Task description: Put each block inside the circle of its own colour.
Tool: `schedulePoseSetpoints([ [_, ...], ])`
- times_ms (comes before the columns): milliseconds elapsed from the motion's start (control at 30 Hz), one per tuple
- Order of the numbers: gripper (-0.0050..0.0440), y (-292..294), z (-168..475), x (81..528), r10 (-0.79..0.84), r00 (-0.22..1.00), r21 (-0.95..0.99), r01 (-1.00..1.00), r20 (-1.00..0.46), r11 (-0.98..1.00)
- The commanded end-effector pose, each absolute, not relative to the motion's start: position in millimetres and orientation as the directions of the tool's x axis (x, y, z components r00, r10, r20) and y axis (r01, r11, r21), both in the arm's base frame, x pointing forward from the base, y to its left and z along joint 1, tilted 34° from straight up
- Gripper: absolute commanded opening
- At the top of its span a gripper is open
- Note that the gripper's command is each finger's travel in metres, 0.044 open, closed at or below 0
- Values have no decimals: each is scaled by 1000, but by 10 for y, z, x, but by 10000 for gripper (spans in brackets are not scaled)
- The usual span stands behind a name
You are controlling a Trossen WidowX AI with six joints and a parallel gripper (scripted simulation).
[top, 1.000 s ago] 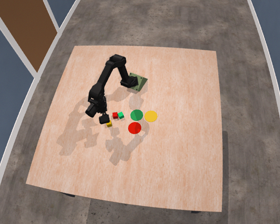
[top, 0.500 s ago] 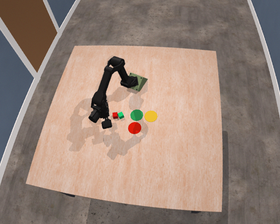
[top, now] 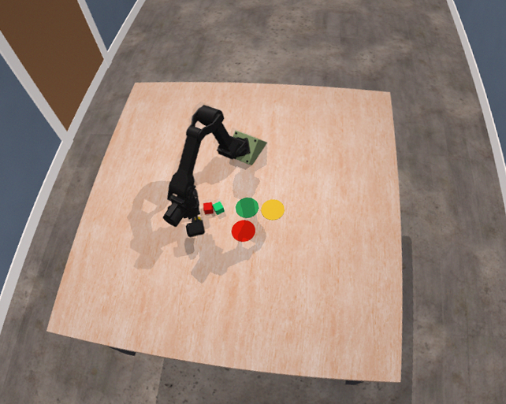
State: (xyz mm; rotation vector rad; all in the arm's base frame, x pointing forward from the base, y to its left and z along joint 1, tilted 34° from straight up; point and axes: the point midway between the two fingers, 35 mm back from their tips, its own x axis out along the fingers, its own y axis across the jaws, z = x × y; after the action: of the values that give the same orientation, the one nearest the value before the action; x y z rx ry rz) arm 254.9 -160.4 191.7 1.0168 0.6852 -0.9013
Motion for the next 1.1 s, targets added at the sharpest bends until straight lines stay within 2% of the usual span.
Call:
schedulePoseSetpoints([
  [0,265,-1620,1887,2562,-306,475,414,877,-825,244],
  [100,265,-1626,1868,2572,-306,475,414,877,-825,244],
  [167,217,-1624,1941,2575,-315,489,427,870,-813,247],
  [767,105,-1625,1909,2572,-311,482,421,873,-819,246],
  [1067,105,-1570,2191,2496,-320,497,434,866,-807,250],
])
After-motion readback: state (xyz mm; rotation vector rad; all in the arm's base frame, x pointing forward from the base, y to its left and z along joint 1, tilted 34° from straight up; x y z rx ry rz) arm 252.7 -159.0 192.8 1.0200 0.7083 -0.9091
